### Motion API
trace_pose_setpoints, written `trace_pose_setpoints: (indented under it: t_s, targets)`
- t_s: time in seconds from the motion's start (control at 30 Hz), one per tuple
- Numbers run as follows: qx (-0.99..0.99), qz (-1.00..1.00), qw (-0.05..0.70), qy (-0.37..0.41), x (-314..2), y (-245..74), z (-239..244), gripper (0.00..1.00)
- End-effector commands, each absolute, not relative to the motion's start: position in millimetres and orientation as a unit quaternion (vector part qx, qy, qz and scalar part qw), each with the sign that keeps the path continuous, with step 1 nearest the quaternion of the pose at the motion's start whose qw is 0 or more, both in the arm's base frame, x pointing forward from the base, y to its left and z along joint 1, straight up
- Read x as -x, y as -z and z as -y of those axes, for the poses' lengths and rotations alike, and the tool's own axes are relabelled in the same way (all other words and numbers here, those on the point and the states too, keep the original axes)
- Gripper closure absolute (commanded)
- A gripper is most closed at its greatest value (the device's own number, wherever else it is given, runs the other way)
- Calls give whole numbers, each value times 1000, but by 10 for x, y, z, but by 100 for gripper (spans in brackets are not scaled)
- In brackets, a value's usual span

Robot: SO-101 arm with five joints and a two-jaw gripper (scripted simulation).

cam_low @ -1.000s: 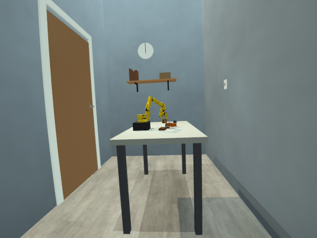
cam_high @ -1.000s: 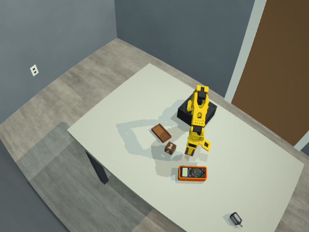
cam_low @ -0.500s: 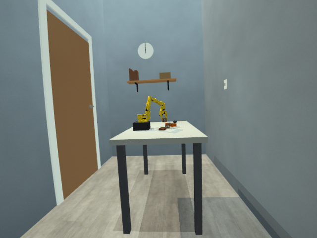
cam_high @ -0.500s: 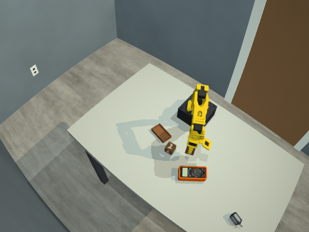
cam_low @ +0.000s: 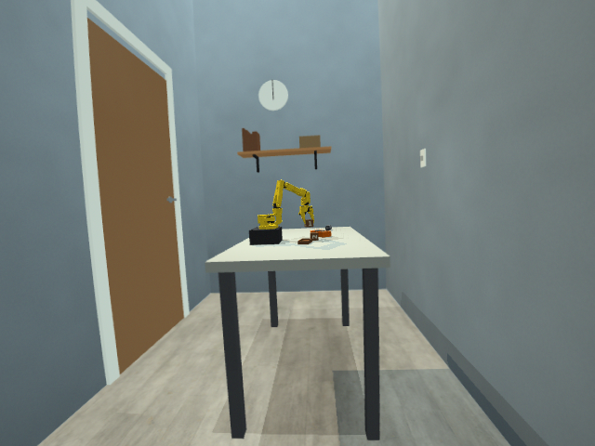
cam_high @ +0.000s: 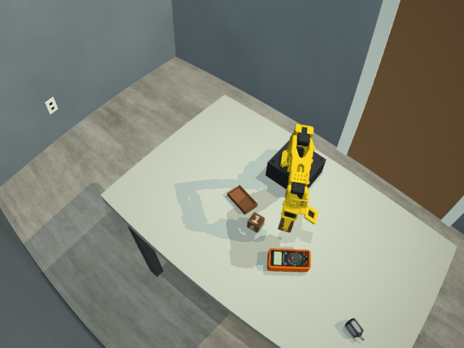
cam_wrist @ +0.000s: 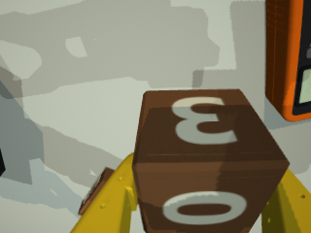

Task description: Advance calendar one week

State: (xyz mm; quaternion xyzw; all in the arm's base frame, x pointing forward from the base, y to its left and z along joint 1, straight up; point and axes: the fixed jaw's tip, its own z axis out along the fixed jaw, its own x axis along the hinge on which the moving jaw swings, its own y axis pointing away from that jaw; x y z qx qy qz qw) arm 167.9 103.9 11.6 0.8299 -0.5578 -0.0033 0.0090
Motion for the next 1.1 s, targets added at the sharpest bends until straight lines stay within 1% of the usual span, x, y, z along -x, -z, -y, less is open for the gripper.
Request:
trace_pose_setpoints:
  t_s: [0.0, 0.63, 0.9, 0.97, 1.07]
  targets:
    - [-829, 558, -15, -7, -1747, -211, -1062, 100]
    - [-823, 568, -15, -7, -1767, -211, -1018, 100]
    - [-780, 626, -14, -8, -1866, -211, -741, 100]
    - [-780, 626, -14, -8, -1866, -211, -741, 100]
    - [-752, 659, -14, -9, -1904, -212, -572, 100]
